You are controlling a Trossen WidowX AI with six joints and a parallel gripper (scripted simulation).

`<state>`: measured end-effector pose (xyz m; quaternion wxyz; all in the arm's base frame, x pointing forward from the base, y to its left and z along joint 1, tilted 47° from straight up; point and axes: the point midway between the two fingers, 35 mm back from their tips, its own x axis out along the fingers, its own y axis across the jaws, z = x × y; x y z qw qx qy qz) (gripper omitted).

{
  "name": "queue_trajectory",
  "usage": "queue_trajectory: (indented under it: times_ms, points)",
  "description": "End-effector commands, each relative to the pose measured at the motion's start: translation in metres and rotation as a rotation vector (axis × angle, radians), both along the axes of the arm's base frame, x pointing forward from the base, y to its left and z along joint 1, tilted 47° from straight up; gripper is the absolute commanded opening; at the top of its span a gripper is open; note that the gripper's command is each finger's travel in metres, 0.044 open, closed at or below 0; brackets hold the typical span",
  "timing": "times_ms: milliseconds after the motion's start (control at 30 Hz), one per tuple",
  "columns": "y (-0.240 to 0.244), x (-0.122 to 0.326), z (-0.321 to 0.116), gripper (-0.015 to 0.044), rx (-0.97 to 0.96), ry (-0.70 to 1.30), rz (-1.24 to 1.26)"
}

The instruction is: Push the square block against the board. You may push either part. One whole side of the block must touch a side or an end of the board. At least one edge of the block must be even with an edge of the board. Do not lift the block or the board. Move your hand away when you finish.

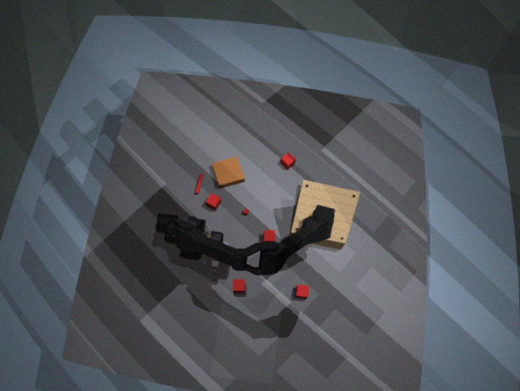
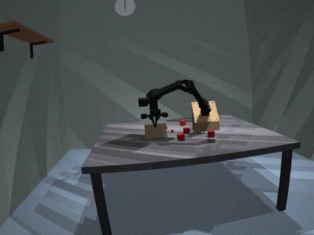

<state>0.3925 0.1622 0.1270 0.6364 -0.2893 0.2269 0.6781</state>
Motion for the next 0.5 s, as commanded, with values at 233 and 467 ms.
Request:
queue_trajectory:
  times_ms: [233,467]
  points:
    - [-0.0080,-0.0002,-0.0093,0.0000,0.004,0.006,-0.002]
    - [-0.0010,-0.0005,-0.0017,0.0000,0.004,0.006,-0.002]
